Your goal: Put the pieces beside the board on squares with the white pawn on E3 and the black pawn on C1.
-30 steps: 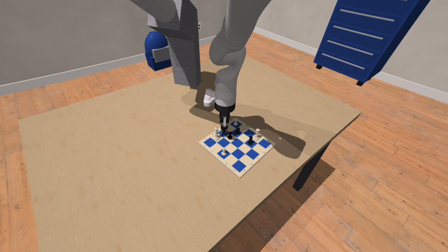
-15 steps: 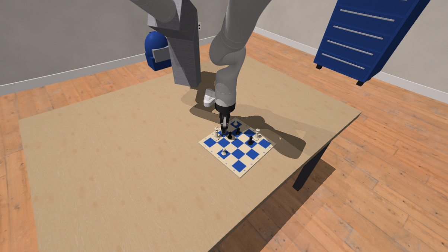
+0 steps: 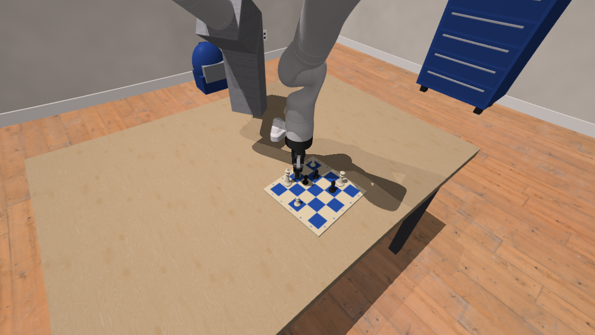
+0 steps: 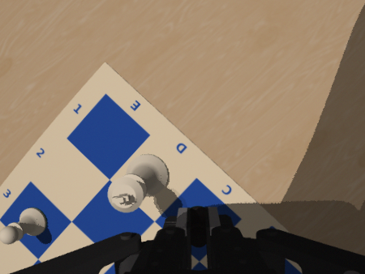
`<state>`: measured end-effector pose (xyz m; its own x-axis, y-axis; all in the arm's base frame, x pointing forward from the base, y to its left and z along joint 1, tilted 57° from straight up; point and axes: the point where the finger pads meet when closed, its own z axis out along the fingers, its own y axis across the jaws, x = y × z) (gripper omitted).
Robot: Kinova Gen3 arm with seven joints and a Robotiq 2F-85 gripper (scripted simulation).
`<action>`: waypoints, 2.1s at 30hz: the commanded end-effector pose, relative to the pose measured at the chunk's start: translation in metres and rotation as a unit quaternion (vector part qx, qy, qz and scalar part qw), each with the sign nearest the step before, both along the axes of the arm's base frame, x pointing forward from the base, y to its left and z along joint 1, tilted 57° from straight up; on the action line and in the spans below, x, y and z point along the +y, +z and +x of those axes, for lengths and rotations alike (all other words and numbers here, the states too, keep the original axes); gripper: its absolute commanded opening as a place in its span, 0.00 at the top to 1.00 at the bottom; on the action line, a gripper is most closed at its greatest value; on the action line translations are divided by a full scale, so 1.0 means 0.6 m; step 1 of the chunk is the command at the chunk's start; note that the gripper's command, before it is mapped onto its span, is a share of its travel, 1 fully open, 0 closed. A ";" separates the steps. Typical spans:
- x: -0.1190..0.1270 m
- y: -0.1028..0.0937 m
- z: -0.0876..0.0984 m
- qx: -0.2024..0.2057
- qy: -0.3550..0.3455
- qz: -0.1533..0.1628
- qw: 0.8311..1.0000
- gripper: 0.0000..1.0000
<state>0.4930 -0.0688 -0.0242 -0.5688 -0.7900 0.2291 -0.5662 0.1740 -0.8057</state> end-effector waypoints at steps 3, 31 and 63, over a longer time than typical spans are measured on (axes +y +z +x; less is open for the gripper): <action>0.001 0.000 0.000 0.000 0.001 0.000 1.000 0.87; 0.015 0.013 -0.014 0.000 0.001 0.000 1.000 0.66; 0.089 0.082 -0.089 0.000 0.001 0.000 1.000 0.00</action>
<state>0.4393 -0.0162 0.0249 -0.5691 -0.7896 0.2296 -0.5664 0.1739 -0.8056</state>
